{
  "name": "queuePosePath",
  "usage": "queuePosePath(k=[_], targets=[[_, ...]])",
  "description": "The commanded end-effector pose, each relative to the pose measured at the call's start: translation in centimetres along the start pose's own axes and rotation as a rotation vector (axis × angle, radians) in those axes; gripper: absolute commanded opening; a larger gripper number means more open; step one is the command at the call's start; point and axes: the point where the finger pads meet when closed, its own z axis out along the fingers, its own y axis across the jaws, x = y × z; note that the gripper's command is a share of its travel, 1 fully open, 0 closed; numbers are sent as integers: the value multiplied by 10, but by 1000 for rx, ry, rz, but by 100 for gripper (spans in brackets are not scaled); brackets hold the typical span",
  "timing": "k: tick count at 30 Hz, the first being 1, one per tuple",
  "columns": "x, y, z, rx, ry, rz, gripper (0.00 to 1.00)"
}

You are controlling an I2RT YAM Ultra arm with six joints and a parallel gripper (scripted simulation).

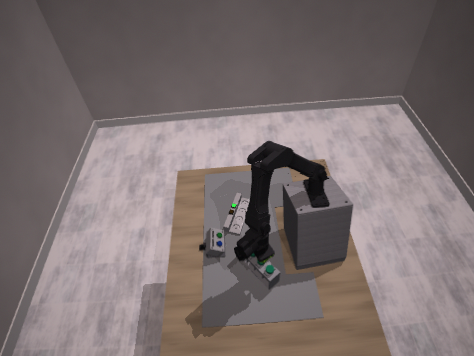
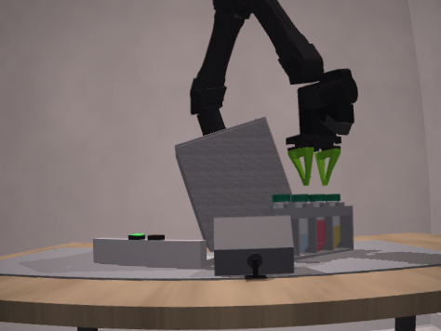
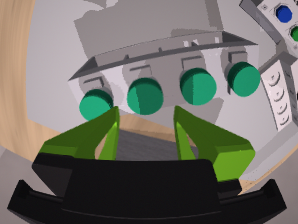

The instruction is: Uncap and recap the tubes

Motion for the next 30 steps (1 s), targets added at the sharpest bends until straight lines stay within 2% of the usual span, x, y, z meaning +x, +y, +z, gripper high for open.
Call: queuePosePath(k=[1,6,7,10,12,27,29,30], targets=[[-4,2,-18,-3,-17,-2,49],[-4,2,-18,-3,-17,-2,49],[-7,-6,-18,-3,-17,81,0],[-16,-29,-18,-5,-17,331,0],[-16,-29,-18,-5,-17,331,0],[-62,-147,-19,-2,-18,355,0],[-62,-147,-19,-2,-18,355,0],[-64,-154,-19,-2,-18,355,0]])
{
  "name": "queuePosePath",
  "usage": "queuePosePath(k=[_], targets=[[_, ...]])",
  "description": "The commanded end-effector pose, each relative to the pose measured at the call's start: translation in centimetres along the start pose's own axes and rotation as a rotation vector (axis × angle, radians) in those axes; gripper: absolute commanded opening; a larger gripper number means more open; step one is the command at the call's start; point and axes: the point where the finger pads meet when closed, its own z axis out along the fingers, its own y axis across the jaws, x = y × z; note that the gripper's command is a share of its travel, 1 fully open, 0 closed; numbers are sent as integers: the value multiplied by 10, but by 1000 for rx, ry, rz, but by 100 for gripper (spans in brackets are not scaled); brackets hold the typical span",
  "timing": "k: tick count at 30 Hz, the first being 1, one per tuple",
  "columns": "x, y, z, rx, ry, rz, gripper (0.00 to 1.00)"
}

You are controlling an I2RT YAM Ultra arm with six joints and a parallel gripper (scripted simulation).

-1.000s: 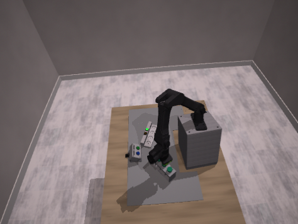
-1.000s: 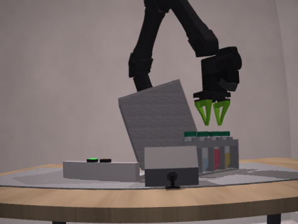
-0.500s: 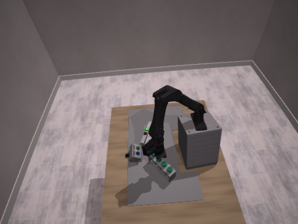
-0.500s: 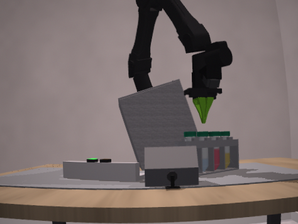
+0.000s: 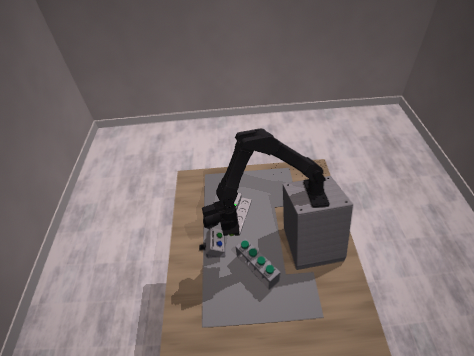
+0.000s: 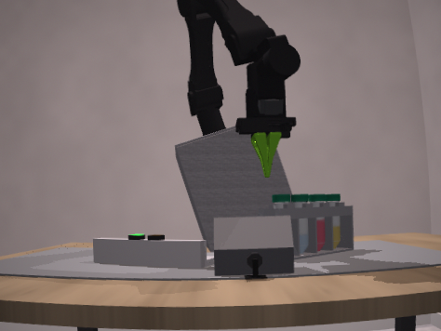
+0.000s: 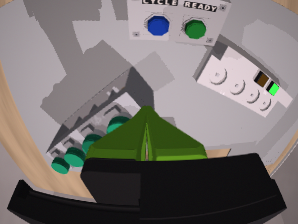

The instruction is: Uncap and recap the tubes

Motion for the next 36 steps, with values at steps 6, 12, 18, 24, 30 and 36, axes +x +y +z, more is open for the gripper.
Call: queuePosePath(k=[6,12,18,24,30,36], targets=[[-36,-30,20,2,-6,-55,0],[-63,-58,46,3,-7,-55,0],[-63,-58,46,3,-7,-55,0],[-63,-58,46,3,-7,-55,0],[-64,-58,46,3,-7,-55,0],[-65,-57,45,3,-7,-55,0]])
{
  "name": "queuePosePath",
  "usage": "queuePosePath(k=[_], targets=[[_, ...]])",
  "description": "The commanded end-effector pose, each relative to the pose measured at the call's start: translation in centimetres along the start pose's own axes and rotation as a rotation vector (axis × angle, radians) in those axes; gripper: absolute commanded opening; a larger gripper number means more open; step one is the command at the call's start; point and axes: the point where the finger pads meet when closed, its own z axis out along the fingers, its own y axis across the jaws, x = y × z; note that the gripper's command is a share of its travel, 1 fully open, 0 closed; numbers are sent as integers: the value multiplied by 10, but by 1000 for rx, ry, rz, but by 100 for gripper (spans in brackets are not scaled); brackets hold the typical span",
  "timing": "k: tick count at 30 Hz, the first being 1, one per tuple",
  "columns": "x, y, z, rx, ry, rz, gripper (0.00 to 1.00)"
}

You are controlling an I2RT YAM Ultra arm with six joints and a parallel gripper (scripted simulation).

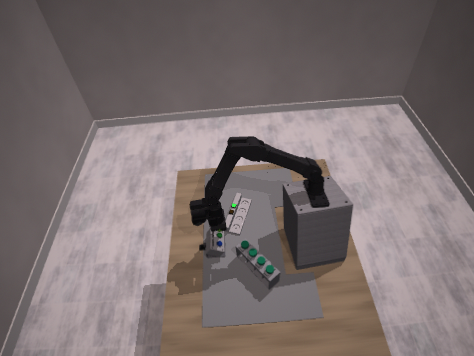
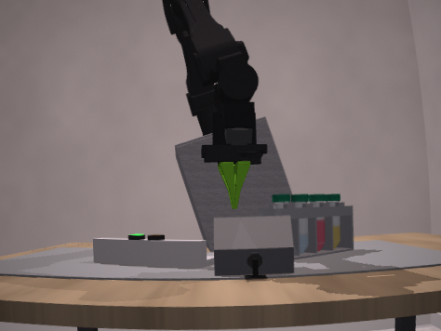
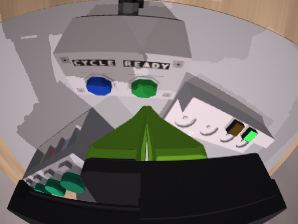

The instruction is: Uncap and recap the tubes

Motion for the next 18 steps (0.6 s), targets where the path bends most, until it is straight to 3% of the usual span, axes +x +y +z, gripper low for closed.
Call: queuePosePath(k=[1,9,18], targets=[[-10,4,-10,-1,-29,-5,0],[-11,5,-10,-1,-29,-5,0],[-12,5,8,-1,-29,-5,0]])
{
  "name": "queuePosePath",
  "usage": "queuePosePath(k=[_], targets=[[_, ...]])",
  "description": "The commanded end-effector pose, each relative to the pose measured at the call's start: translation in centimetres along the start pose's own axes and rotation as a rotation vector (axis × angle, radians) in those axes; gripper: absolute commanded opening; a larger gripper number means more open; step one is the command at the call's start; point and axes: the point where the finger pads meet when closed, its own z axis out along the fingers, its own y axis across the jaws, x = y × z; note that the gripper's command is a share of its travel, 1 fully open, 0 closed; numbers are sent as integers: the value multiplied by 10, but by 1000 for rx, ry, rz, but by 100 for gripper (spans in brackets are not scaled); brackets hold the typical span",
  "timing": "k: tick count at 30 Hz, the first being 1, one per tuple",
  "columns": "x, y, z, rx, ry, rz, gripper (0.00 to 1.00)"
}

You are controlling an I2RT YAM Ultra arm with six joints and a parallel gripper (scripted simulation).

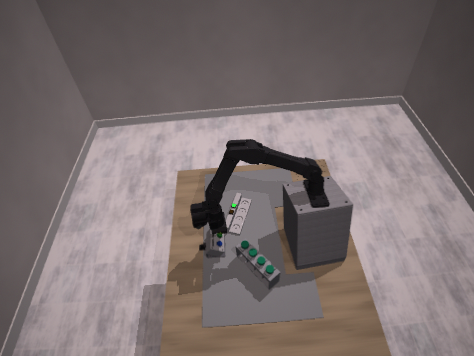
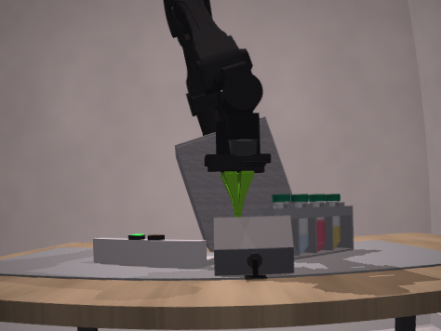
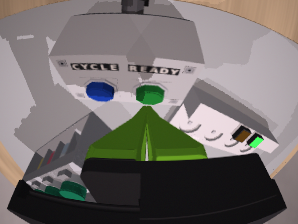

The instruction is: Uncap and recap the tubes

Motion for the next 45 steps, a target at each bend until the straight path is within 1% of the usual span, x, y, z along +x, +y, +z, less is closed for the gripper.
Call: queuePosePath(k=[1,41,45], targets=[[-13,-1,-7,0,-37,3,0],[-12,-3,-6,0,-37,3,0],[-12,-3,-3,0,-37,3,0]])
